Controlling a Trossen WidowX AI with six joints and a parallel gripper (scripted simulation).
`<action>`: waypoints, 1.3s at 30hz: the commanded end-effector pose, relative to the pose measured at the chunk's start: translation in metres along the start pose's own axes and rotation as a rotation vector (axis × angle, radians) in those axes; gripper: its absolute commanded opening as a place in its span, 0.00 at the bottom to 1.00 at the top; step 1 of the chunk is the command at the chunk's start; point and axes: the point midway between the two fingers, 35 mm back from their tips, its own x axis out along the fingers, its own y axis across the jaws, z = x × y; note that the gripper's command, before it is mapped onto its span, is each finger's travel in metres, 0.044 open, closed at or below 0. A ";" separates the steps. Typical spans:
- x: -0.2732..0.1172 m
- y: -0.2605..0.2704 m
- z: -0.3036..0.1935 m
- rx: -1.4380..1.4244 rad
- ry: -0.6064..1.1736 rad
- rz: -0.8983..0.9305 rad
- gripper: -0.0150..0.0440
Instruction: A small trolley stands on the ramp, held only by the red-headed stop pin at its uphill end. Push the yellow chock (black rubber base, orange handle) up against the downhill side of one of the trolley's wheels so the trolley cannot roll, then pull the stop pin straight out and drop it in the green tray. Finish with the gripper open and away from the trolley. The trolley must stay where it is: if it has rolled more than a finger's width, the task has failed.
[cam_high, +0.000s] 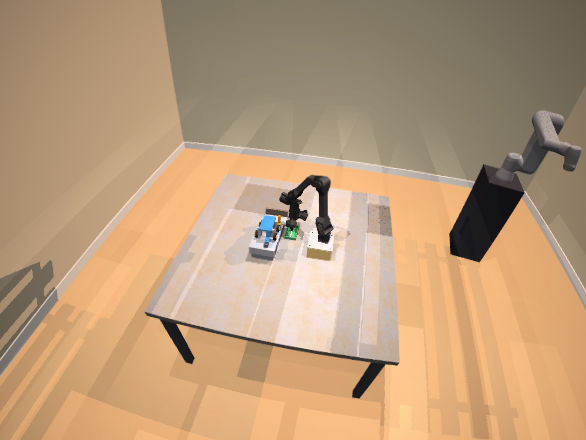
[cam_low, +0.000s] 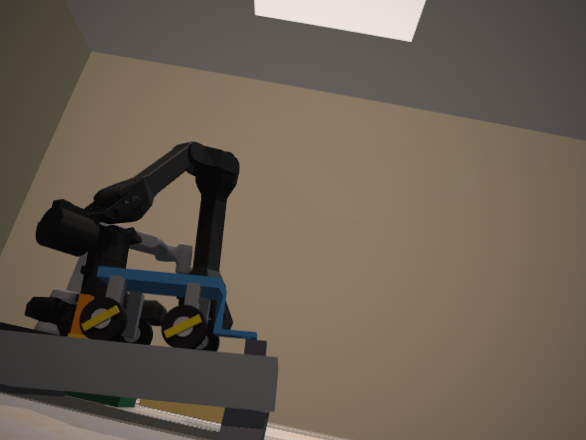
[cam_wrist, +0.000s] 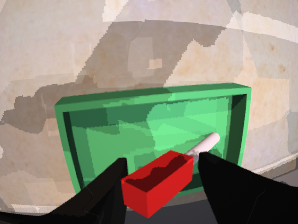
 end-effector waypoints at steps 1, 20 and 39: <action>0.002 0.003 -0.001 -0.006 0.000 0.002 0.58; 0.001 0.002 0.000 -0.001 -0.001 -0.002 0.83; -0.059 -0.008 0.000 -0.006 0.000 0.002 1.00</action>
